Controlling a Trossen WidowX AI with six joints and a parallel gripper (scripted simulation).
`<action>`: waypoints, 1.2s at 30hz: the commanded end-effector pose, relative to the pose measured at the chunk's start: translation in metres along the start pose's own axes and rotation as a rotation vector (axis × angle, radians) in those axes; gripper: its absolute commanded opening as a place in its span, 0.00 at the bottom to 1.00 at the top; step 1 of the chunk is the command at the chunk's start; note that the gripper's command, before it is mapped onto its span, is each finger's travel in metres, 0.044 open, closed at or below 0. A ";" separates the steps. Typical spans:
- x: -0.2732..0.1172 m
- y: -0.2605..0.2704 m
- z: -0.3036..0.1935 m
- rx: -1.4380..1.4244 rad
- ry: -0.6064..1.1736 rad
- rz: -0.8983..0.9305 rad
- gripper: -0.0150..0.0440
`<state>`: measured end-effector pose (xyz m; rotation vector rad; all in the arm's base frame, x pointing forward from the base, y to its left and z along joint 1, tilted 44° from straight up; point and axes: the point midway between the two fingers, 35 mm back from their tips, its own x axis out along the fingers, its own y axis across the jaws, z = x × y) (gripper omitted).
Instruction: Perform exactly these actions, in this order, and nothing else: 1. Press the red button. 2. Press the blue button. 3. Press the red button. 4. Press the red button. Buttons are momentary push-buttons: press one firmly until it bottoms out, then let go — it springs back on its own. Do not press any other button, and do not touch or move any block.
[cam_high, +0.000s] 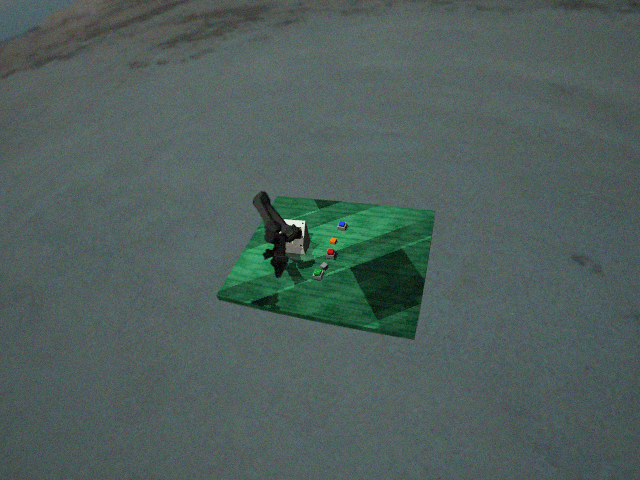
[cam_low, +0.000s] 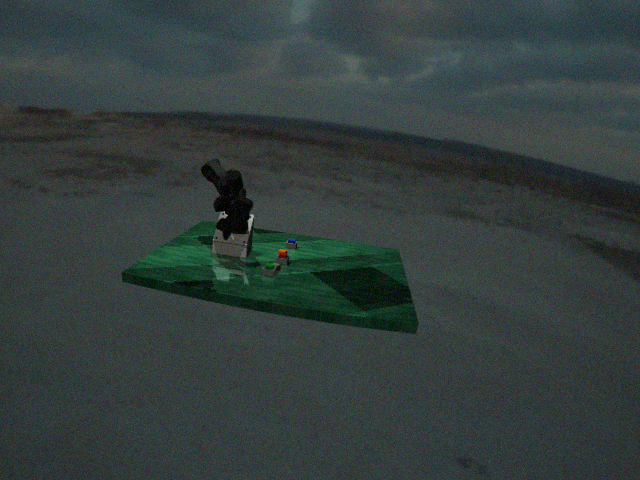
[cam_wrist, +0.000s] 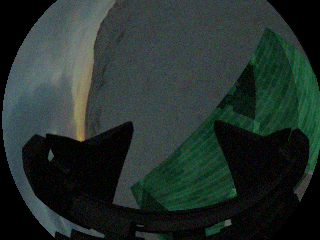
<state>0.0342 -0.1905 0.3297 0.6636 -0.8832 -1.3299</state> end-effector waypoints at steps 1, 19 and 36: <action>0.001 0.000 -0.003 -0.007 0.012 -0.004 0.93; -0.097 -0.051 -0.255 -1.159 1.079 -0.062 0.93; -0.214 -0.105 -0.275 -2.236 1.231 0.200 0.93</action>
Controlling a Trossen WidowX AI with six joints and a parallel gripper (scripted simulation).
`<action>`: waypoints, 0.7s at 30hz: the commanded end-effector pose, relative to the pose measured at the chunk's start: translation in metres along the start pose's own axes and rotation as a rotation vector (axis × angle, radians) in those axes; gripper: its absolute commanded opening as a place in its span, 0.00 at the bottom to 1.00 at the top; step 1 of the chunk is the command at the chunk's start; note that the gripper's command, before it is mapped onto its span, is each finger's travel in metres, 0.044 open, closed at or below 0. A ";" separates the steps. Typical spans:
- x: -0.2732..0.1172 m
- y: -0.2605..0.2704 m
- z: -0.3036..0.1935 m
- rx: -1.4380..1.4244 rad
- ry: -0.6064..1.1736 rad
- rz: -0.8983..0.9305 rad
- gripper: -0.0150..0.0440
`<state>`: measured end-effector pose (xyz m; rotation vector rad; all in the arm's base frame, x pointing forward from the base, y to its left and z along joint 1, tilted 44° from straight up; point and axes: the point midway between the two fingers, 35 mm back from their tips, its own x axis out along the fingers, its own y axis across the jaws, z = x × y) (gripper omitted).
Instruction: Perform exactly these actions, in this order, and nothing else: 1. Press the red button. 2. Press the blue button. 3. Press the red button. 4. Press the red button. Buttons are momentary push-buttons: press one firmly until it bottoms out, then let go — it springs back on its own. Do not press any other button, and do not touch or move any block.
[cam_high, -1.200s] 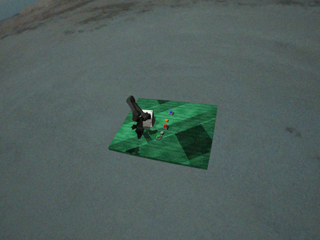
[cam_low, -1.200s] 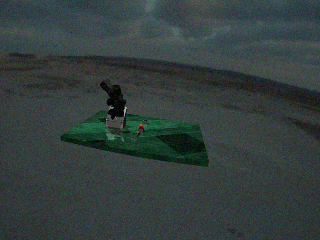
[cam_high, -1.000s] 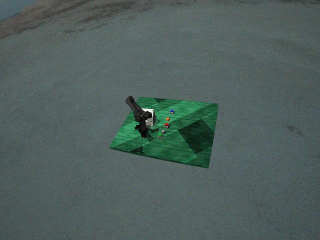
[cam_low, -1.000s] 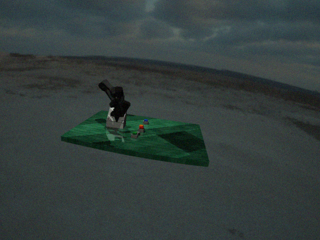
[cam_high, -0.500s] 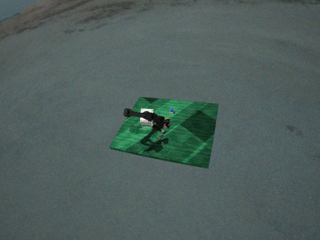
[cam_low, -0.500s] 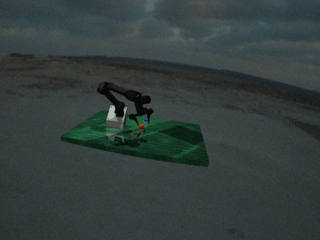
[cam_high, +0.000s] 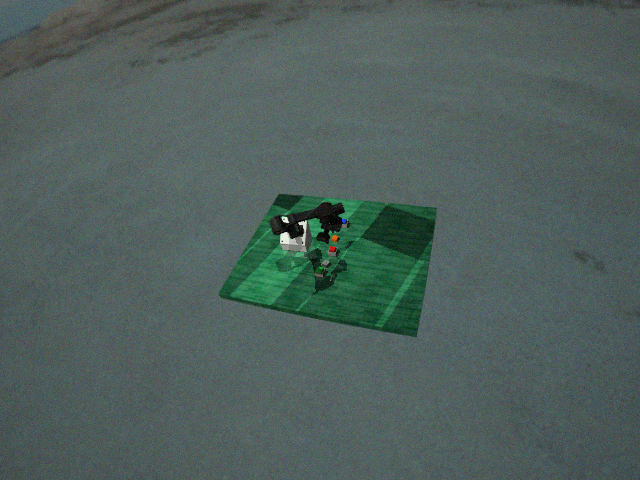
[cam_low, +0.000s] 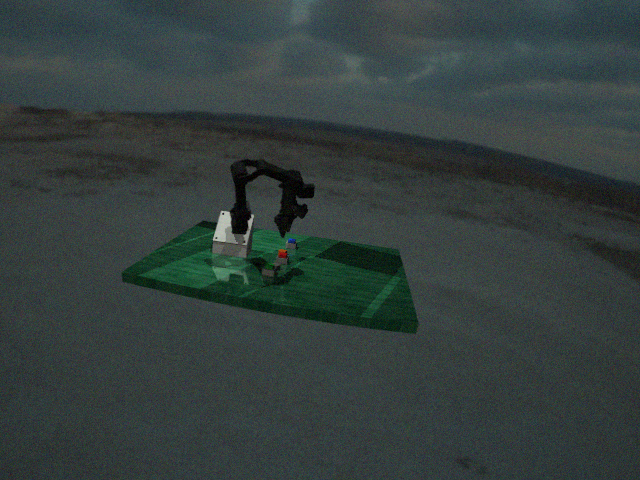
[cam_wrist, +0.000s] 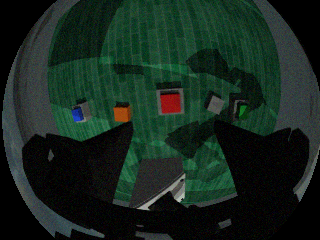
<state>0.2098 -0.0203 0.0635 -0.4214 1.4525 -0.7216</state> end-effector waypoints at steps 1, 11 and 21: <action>-0.002 0.004 -0.002 -0.069 0.011 -0.034 0.93; 0.038 0.004 -0.001 -0.069 0.010 -0.032 0.75; 0.060 0.001 -0.003 -0.068 0.010 -0.036 0.31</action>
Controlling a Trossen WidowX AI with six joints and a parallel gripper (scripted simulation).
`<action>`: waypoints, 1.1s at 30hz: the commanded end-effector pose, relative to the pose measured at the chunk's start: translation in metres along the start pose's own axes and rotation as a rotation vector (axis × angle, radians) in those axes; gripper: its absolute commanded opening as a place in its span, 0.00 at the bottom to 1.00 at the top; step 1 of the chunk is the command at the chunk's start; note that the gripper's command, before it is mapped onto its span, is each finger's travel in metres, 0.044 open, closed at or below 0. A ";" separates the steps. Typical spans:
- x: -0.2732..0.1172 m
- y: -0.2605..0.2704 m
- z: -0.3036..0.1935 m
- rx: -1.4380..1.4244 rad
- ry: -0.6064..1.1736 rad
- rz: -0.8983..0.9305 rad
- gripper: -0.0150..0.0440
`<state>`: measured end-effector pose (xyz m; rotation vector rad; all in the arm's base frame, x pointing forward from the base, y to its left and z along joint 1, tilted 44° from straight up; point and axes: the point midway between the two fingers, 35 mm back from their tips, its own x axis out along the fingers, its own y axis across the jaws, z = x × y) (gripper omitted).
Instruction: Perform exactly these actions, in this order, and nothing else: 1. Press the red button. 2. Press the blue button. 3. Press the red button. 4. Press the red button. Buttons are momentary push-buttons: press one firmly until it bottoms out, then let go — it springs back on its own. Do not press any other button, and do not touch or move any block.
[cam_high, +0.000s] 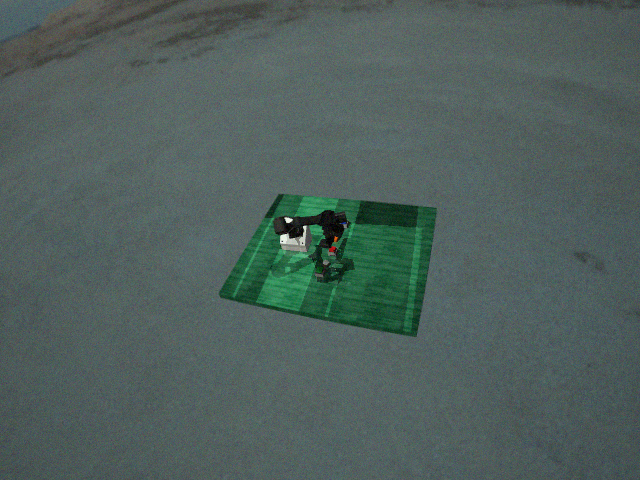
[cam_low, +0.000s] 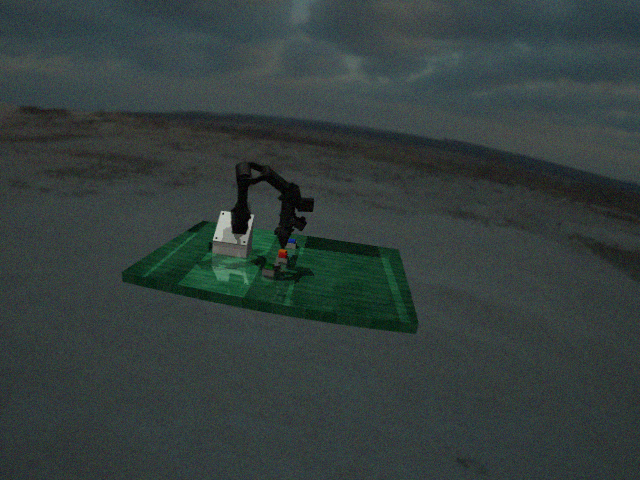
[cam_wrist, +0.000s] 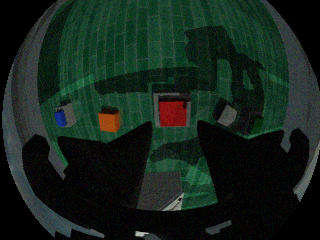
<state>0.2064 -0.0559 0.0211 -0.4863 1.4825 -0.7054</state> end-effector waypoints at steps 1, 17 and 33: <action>0.005 0.000 -0.001 -0.009 0.000 -0.007 0.29; 0.010 0.000 -0.001 -0.009 0.000 -0.007 0.29; 0.035 0.000 -0.001 -0.009 0.000 -0.008 0.29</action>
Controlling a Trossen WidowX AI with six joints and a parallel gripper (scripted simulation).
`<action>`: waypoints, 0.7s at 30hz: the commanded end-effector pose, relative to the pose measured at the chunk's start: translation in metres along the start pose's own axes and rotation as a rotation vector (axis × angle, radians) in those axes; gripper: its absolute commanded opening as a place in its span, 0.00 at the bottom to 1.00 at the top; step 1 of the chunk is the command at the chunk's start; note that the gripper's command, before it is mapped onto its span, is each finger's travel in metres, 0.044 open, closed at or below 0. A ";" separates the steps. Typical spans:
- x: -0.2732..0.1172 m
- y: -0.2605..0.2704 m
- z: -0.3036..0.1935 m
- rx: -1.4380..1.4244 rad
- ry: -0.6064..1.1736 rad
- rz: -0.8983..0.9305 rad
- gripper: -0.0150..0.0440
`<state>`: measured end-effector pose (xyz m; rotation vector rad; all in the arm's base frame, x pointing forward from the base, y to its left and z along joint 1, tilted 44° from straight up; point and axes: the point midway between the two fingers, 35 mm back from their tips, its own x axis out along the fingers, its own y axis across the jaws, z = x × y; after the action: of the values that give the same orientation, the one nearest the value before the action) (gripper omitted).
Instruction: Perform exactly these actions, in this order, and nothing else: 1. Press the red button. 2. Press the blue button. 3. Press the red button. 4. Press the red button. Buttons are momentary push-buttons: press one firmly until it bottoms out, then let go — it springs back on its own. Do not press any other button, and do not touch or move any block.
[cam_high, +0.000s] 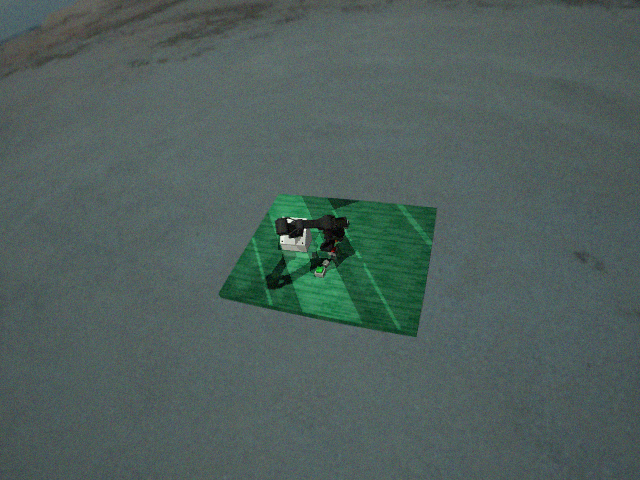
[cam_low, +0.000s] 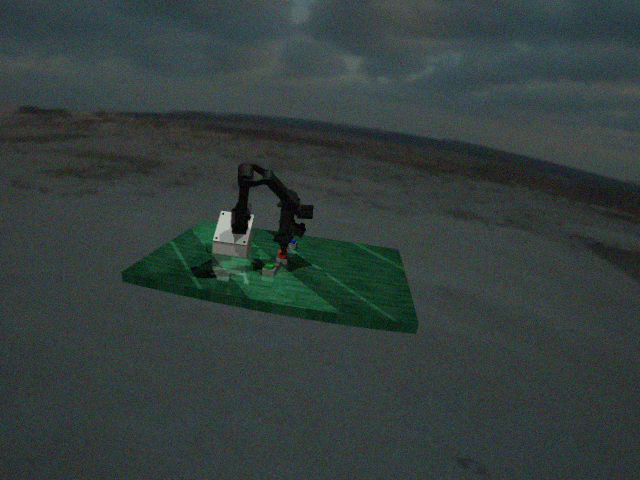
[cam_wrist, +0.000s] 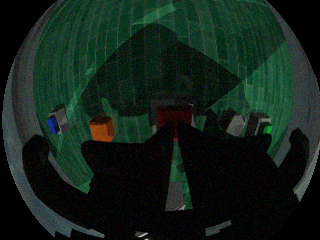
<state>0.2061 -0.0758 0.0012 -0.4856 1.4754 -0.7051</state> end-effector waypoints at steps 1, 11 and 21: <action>0.009 0.000 -0.002 -0.012 0.006 -0.009 0.29; 0.011 0.000 -0.002 -0.012 0.006 -0.009 0.29; 0.011 0.000 -0.002 -0.012 0.006 -0.009 0.29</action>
<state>0.2039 -0.0826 -0.0061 -0.4912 1.4804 -0.7070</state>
